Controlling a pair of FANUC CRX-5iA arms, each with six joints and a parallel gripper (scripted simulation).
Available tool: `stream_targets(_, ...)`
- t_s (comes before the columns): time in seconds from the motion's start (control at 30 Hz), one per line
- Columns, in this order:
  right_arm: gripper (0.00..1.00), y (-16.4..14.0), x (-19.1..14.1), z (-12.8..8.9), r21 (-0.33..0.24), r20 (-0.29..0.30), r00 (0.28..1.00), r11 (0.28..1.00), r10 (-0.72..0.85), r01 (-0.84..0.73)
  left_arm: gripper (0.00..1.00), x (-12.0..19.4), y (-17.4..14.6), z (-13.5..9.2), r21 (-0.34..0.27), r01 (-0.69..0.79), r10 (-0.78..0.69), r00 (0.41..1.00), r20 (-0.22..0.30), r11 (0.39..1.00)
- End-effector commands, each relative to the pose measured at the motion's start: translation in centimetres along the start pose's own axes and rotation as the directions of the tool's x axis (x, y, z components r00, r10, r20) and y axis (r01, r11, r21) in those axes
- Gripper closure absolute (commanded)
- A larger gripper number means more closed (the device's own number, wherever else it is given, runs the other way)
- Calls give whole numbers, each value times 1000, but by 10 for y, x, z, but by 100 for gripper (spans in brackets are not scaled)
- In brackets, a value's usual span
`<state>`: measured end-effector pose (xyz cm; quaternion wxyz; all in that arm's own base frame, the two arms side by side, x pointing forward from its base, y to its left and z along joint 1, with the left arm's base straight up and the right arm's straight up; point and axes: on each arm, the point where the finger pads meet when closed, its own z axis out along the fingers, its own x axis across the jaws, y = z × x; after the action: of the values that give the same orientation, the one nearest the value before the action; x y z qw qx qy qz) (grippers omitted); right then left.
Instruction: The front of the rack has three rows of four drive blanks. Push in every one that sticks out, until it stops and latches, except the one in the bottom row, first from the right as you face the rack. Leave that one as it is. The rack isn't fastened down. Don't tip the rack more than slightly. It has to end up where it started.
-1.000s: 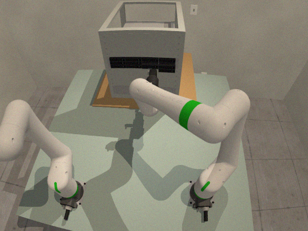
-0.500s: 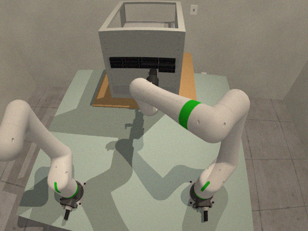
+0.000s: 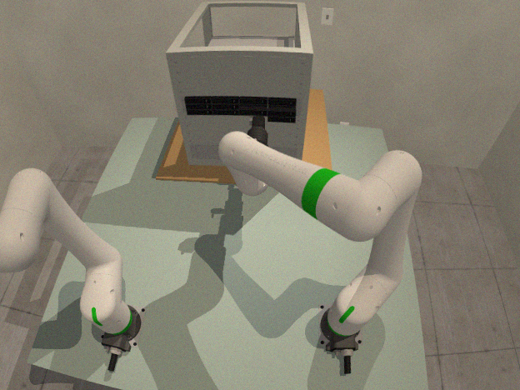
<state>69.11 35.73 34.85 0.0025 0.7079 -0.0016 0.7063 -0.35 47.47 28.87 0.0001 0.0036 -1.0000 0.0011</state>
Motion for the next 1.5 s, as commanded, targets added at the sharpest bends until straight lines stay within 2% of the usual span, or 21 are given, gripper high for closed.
stream_targets(0.0,100,0,2,0,0,-2,1000,1000,1,-1,0,0,0,-1,-2,0,0,1000,0,1000)
stream_targets(1.23,100,0,2,0,0,-2,1000,1000,1,-1,0,0,0,-1,-2,0,0,1000,0,1000)
stream_targets(1.47,100,0,2,-15,0,-2,1000,1000,1,-1,0,0,0,-1,-2,0,0,1000,0,1000)
